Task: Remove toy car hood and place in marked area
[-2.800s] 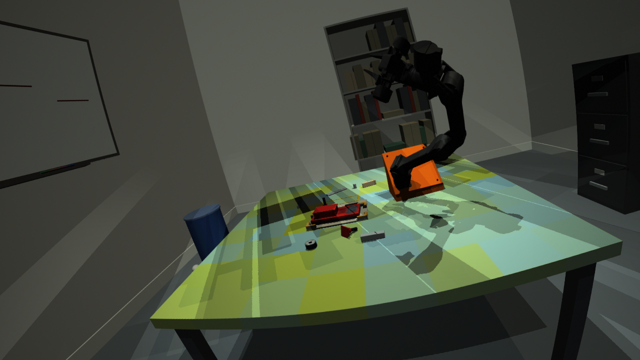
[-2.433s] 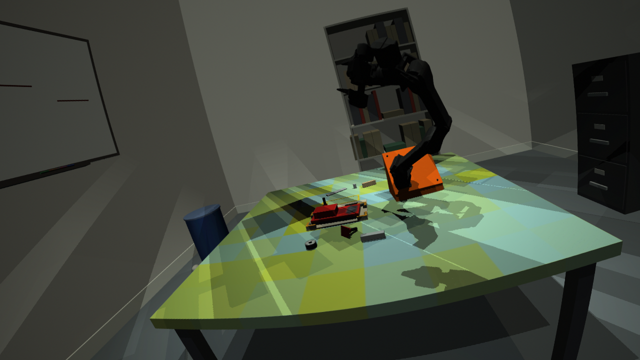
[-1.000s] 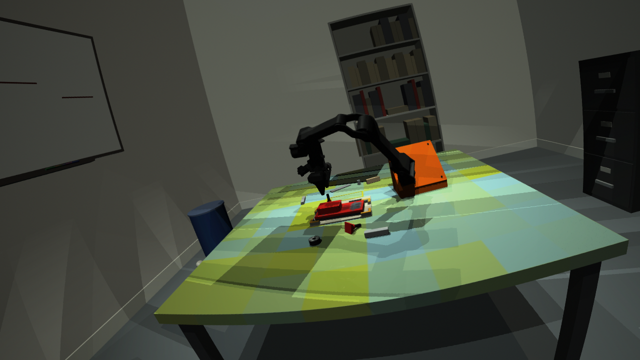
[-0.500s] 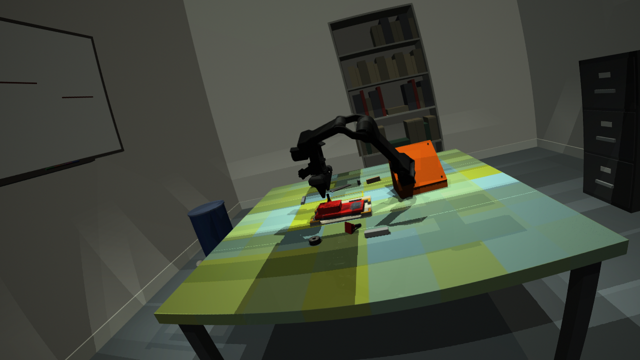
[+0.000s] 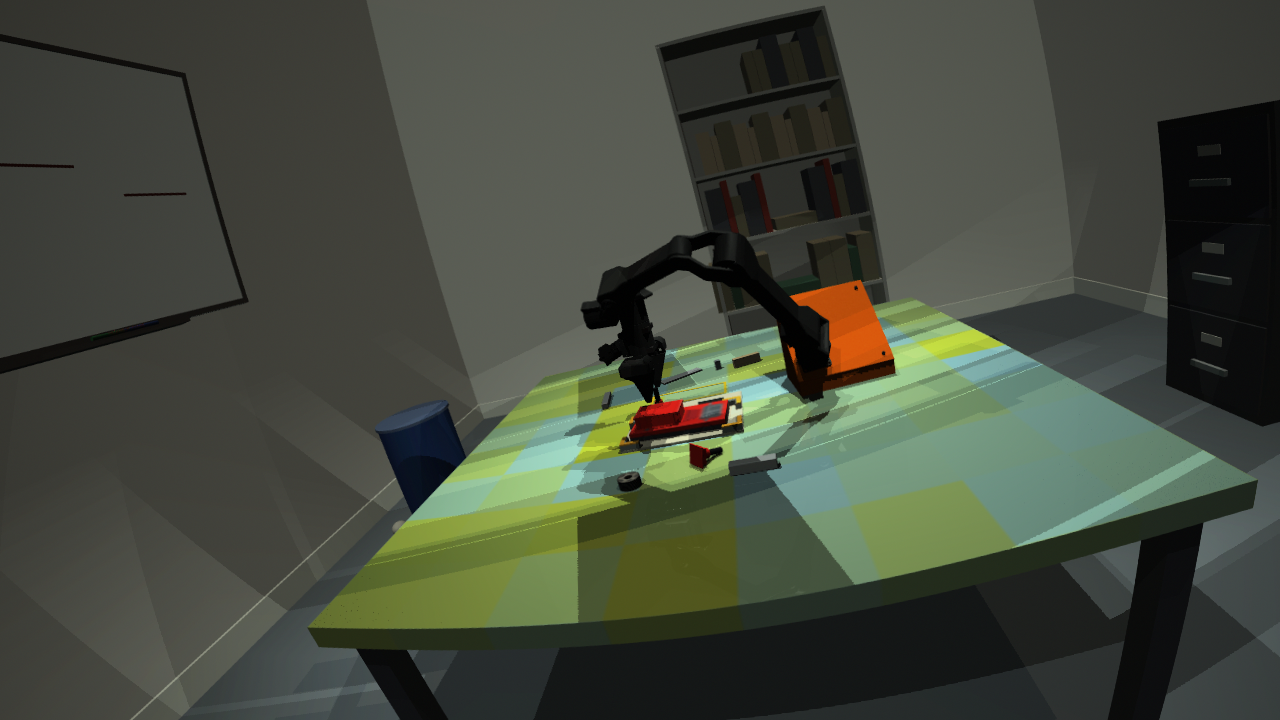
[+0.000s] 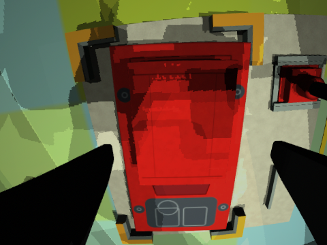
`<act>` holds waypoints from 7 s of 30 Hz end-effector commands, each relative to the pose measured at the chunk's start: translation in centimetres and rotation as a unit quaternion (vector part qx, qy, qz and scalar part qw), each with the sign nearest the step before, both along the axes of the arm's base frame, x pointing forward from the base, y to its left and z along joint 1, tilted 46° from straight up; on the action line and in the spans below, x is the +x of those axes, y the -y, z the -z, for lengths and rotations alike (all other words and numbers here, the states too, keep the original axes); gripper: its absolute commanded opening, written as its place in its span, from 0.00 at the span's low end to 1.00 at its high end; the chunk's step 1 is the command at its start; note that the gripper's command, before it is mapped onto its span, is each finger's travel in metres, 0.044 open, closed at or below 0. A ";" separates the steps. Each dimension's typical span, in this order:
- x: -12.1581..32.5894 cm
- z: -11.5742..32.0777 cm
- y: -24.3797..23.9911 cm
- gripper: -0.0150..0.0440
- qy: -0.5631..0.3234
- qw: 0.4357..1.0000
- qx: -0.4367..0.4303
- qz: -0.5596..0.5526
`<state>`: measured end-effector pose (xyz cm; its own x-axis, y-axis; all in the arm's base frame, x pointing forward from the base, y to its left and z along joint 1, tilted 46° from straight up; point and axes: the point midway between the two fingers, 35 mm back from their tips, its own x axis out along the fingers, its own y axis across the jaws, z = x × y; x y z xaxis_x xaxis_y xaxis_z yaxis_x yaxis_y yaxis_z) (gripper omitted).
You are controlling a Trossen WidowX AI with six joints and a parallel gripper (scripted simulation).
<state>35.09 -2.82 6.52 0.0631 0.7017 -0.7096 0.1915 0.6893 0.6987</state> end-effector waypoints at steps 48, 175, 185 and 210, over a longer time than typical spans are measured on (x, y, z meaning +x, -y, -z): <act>0.1 2.4 -2.9 1.00 -0.001 1.000 0.004 -0.001; -6.8 11.9 15.4 0.25 -0.001 1.000 -0.005 0.000; -6.7 12.4 14.9 0.25 -0.001 1.000 -0.005 0.000; -6.4 14.1 13.4 0.25 -0.001 1.000 -0.005 0.000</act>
